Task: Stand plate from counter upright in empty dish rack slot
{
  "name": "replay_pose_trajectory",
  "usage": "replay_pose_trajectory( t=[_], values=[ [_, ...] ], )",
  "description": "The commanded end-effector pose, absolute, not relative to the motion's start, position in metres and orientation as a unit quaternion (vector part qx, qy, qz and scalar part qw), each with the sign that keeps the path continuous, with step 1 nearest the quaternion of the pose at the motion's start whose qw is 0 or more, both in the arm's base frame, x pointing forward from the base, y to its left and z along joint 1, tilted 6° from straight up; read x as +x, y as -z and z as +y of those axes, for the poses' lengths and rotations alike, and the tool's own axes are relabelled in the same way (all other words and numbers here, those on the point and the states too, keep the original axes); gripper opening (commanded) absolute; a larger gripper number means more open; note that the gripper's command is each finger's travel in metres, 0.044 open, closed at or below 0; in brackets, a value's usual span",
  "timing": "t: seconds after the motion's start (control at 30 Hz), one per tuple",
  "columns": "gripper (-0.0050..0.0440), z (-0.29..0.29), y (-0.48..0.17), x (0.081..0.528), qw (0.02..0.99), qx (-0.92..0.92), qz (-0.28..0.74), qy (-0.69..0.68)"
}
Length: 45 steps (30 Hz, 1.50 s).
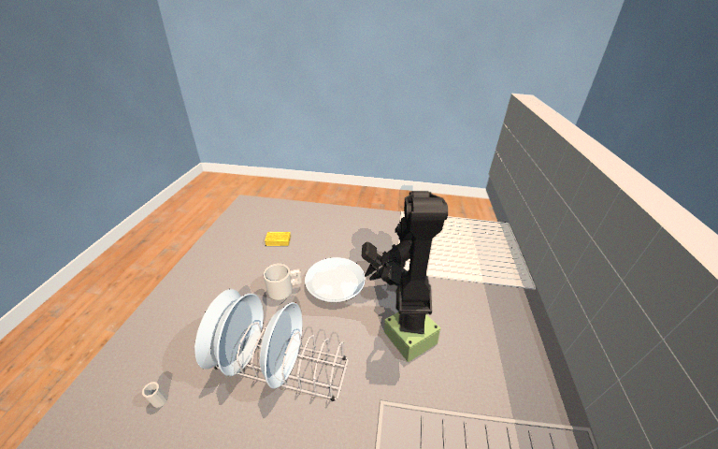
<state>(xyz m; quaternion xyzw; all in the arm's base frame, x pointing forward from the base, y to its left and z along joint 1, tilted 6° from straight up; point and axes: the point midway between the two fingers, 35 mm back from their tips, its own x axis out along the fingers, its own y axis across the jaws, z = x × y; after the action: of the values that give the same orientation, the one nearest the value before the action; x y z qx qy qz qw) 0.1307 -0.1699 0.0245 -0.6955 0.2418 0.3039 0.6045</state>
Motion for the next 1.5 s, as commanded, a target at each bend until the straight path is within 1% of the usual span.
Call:
replay_pose_trajectory(
  t=[0.0, 1.47],
  values=[
    [0.0092, -0.1693, -0.0235, 0.1314, 0.606, -0.694, 0.241, -0.304],
    [0.0092, -0.1690, -0.0181, 0.1367, 0.606, -0.694, 0.241, -0.304]
  ],
)
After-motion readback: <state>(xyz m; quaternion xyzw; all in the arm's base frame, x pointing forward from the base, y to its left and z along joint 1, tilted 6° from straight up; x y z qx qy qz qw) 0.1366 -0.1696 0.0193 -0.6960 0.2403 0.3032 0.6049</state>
